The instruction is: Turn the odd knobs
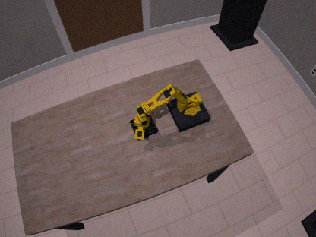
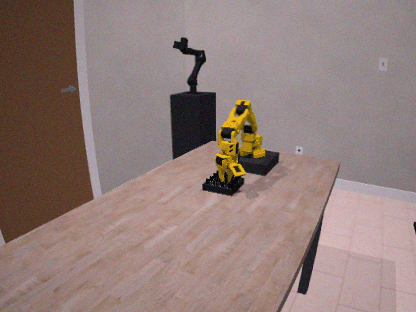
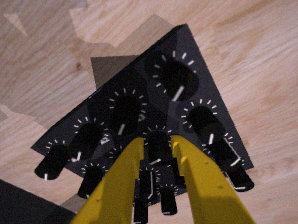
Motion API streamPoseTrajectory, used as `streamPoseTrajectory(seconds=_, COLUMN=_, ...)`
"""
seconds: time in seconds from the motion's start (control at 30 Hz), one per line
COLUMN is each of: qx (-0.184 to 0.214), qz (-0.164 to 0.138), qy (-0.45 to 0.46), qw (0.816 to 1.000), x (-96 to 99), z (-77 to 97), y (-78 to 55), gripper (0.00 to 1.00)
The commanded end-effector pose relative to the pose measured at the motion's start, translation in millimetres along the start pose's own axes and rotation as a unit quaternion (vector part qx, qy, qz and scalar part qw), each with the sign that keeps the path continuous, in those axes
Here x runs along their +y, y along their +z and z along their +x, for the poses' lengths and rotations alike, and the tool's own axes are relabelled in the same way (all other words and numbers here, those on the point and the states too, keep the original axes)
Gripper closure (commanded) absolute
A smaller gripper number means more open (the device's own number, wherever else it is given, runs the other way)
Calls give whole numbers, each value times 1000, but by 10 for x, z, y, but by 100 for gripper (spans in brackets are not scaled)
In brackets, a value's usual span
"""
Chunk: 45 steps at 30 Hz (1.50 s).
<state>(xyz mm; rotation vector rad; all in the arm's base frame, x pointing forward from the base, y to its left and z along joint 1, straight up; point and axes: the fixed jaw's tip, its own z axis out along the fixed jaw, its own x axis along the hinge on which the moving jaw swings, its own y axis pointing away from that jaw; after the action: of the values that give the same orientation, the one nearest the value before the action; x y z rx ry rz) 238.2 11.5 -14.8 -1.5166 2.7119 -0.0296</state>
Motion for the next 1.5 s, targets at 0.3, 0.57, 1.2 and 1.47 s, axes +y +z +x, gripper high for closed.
streamPoseTrajectory(seconds=0.3, qx=10, qz=-16, qy=3, qw=1000, x=41, z=57, y=78, gripper=90)
streamPoseTrajectory(seconds=0.57, qx=10, qz=-16, qy=3, qw=1000, x=41, z=52, y=61, gripper=90)
streamPoseTrajectory(seconds=1.2, qx=10, qz=-16, qy=3, qw=1000, x=40, z=46, y=40, gripper=90)
streamPoseTrajectory(seconds=1.47, qx=10, qz=-16, qy=3, qw=1000, x=34, z=46, y=40, gripper=90)
